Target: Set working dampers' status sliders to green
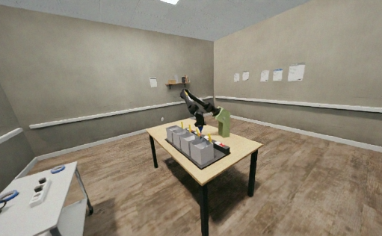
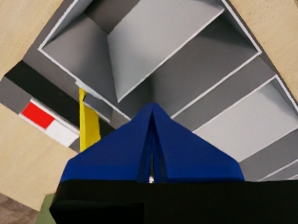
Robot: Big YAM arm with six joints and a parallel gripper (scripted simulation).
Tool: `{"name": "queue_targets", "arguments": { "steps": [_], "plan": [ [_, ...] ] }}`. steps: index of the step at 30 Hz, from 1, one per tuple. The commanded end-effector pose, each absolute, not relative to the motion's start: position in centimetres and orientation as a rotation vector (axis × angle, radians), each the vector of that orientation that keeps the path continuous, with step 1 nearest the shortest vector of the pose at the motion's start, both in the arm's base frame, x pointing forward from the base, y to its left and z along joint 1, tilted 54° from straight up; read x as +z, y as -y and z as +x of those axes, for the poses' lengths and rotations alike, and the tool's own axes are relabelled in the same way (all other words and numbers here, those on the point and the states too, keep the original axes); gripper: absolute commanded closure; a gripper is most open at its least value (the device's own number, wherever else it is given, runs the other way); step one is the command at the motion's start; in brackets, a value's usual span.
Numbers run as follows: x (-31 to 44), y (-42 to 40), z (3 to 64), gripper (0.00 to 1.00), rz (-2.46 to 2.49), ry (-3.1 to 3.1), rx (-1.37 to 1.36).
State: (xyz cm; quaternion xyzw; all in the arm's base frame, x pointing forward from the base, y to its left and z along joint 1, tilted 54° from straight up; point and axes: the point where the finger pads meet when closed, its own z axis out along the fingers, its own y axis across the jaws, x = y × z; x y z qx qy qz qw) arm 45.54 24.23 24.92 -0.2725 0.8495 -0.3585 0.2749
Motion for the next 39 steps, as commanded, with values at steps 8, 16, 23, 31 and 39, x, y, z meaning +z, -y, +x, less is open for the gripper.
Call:
{"name": "queue_targets", "arguments": {
  "steps": [8, 16, 23, 31, 39],
  "plan": [
    [26.6, -26.3, 45.4, 1.00, -1.166, -2.153, -1.078],
    [26.4, -26.3, 45.3, 1.00, -1.435, -2.061, -1.172],
    [26.4, -26.3, 45.4, 1.00, -1.636, -1.970, -1.235],
    [26.2, -23.3, 45.6, 1.00, -1.647, -2.001, -1.257],
    [28.6, -18.0, 45.1, 1.00, -1.651, -2.017, -1.241]
  ]
}}
